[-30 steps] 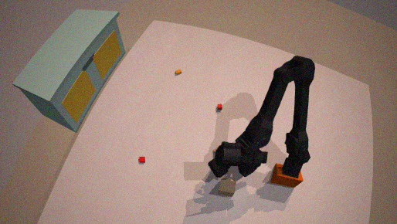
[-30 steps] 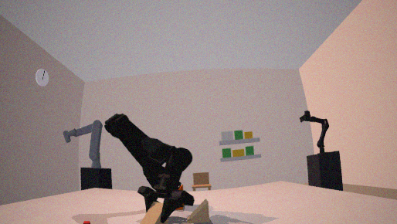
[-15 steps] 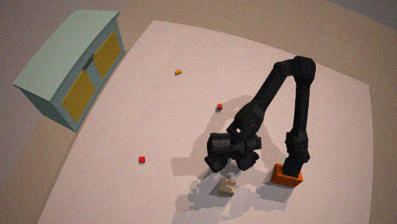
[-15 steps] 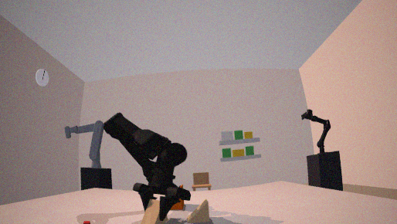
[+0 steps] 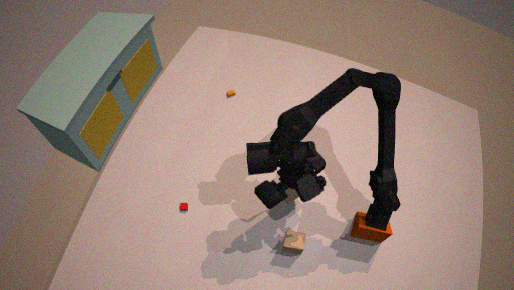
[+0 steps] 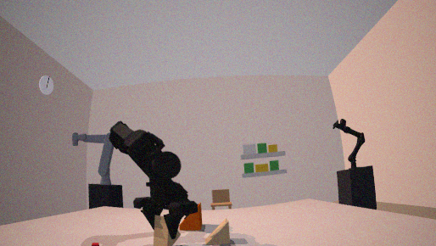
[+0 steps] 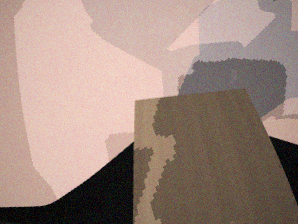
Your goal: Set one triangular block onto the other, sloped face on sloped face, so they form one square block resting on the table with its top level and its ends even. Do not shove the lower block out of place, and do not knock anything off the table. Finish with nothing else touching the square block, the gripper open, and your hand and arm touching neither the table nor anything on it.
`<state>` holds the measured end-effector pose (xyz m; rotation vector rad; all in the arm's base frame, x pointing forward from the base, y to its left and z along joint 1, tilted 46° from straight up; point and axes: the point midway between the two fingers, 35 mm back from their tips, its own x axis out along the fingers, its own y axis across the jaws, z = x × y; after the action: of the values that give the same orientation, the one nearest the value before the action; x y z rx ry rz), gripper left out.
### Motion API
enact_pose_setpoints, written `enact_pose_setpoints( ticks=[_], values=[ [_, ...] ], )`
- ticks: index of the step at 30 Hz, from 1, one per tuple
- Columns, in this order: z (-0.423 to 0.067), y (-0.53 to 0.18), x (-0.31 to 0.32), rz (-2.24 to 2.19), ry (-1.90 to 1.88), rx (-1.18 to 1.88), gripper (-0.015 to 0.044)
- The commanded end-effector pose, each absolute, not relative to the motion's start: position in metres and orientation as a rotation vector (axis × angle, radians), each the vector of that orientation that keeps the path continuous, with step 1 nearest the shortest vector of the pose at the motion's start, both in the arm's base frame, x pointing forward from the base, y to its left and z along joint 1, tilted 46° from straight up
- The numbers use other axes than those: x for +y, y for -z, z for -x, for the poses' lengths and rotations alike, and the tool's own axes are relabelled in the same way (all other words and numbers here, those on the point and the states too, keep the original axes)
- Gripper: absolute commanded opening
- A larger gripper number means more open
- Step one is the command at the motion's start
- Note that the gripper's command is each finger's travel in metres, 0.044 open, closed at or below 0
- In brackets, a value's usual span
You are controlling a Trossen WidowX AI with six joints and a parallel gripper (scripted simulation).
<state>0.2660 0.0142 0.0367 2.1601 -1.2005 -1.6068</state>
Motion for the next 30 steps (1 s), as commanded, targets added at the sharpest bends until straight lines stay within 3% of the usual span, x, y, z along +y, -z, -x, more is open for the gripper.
enact_pose_setpoints(
  ticks=[1,20,26,30],
  values=[
    [-0.273,-0.042,0.015,-2.101,1.746,-1.228,0.0000],
    [-0.304,-0.059,0.005,-1.711,2.353,-1.329,0.0000],
    [-0.309,-0.062,0.002,-1.700,2.377,-1.326,0.0000],
    [-0.306,-0.060,0.001,-1.711,2.351,-1.337,0.0105]
  ],
)
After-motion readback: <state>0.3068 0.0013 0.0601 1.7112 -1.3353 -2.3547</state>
